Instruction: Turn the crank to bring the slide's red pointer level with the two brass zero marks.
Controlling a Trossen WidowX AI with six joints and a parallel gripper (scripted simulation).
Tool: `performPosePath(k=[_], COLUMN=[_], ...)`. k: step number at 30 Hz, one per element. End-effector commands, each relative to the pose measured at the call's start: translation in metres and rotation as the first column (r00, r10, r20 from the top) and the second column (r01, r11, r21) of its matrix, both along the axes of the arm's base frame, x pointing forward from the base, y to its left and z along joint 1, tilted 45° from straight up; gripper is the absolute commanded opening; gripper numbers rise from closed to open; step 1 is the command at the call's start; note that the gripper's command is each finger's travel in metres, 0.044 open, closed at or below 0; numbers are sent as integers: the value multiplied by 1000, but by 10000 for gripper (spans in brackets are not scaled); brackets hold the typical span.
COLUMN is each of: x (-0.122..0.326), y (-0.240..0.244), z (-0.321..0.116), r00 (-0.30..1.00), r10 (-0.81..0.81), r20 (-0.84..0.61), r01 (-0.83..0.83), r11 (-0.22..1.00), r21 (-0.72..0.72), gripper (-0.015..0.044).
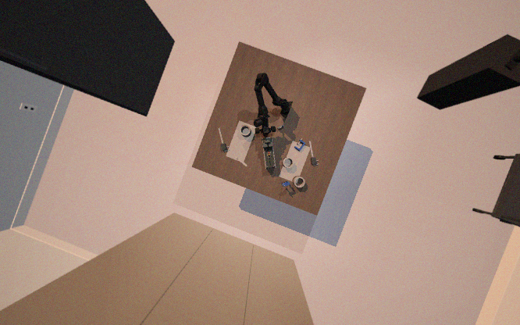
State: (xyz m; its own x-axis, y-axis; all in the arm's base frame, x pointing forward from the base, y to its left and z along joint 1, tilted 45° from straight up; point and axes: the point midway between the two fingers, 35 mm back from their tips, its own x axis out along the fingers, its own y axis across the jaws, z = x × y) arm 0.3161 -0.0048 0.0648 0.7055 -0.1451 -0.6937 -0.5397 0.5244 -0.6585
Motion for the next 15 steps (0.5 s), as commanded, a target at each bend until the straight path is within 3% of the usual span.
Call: performPosePath(k=[1, 15], x=[-5, -6], y=[3, 4], z=[-7, -8], r00=[1000, 1000], r10=[10, 10], r20=[-24, -24], r01=[-10, -10], r11=[1000, 1000], r21=[5, 6], gripper=[0, 0])
